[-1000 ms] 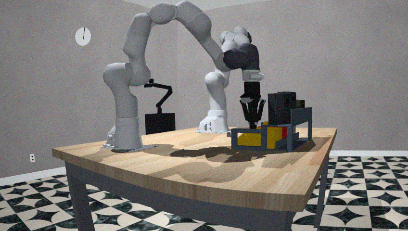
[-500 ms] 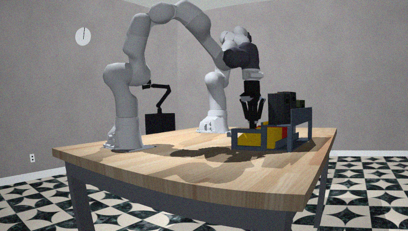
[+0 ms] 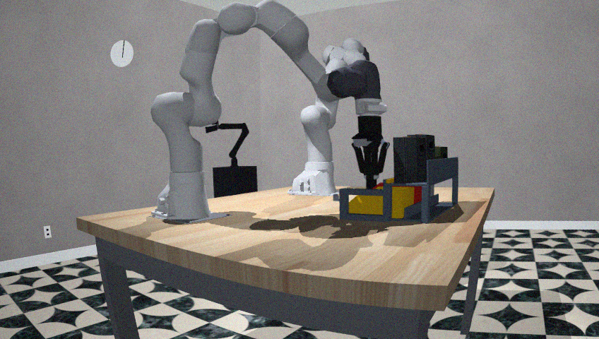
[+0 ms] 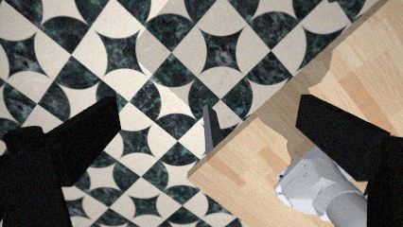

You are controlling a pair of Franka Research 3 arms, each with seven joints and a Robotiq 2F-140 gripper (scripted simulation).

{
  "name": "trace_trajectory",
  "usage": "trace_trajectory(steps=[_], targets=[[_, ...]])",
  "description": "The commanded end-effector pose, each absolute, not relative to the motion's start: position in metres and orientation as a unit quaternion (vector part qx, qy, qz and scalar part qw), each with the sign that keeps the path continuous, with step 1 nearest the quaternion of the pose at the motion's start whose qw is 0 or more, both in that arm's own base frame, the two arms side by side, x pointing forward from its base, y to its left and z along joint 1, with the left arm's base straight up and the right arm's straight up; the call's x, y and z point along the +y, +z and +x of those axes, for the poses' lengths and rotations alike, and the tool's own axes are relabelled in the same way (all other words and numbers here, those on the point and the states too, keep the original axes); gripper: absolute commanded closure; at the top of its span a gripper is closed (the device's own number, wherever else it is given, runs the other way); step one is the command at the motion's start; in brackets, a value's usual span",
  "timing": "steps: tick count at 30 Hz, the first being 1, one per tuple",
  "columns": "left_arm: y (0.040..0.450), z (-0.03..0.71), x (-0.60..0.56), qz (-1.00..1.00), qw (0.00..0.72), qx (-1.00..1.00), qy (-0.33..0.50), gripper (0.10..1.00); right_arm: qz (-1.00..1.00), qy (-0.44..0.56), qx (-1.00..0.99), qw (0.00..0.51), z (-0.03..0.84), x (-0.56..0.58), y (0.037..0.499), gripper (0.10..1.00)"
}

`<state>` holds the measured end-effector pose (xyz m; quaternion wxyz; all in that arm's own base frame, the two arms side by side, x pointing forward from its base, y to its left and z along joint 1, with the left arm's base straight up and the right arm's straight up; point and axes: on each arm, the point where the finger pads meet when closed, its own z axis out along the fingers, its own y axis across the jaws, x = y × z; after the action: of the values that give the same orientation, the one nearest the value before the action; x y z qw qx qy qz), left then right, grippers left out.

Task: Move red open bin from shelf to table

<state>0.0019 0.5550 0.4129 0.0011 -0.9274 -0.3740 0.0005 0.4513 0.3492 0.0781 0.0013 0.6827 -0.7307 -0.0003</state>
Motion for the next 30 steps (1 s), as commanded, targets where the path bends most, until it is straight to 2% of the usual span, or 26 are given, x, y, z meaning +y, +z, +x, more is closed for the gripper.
trace_trajectory(steps=[1, 30], targets=[[0.4130, 0.0019, 0.5550, -0.927, 0.001, -0.374, 0.000, 0.098, 0.685, 0.000, -0.728, 0.000, 0.4525, 0.3497, 0.0814, 0.999], [0.4130, 0.0019, 0.5550, -0.927, 0.001, -0.374, 0.000, 0.098, 0.685, 0.000, -0.728, 0.000, 0.4525, 0.3497, 0.0895, 0.999]])
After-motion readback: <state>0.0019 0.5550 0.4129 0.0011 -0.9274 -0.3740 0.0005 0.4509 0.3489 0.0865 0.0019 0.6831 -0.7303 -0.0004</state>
